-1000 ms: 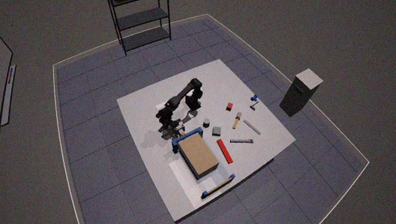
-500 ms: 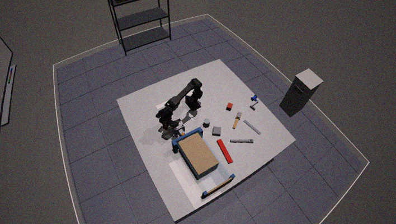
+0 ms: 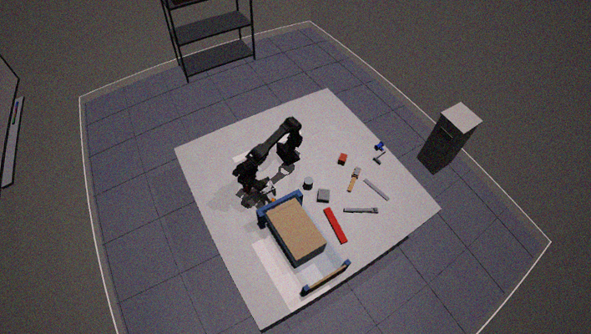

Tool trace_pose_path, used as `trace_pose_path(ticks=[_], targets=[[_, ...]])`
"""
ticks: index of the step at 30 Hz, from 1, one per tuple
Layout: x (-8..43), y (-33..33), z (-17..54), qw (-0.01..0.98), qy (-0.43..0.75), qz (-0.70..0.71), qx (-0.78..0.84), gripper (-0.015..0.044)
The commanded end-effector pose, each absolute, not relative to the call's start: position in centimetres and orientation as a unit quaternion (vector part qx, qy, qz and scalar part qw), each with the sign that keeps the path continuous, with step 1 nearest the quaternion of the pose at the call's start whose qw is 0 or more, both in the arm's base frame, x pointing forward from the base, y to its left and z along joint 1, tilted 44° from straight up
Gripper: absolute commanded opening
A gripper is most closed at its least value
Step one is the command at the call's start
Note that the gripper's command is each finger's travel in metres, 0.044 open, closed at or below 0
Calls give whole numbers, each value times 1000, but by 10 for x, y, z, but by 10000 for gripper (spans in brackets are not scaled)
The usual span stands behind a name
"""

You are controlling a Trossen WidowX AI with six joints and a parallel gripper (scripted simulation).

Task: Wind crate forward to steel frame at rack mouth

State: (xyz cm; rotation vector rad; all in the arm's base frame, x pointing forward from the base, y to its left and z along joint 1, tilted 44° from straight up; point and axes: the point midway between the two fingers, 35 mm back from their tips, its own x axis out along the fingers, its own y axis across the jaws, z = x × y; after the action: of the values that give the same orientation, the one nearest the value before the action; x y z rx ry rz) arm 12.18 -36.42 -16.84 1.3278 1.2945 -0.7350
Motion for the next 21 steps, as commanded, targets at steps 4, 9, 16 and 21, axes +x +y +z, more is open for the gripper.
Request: trace_pose_path(ticks=[4, 9, 16, 21], targets=[[154, -354, -170, 559, 542, -277, 563, 0], [154, -354, -170, 559, 542, -277, 563, 0], [157, -354, -169, 559, 542, -277, 563, 0], [164, -353, -167, 559, 542, -277, 563, 0]])
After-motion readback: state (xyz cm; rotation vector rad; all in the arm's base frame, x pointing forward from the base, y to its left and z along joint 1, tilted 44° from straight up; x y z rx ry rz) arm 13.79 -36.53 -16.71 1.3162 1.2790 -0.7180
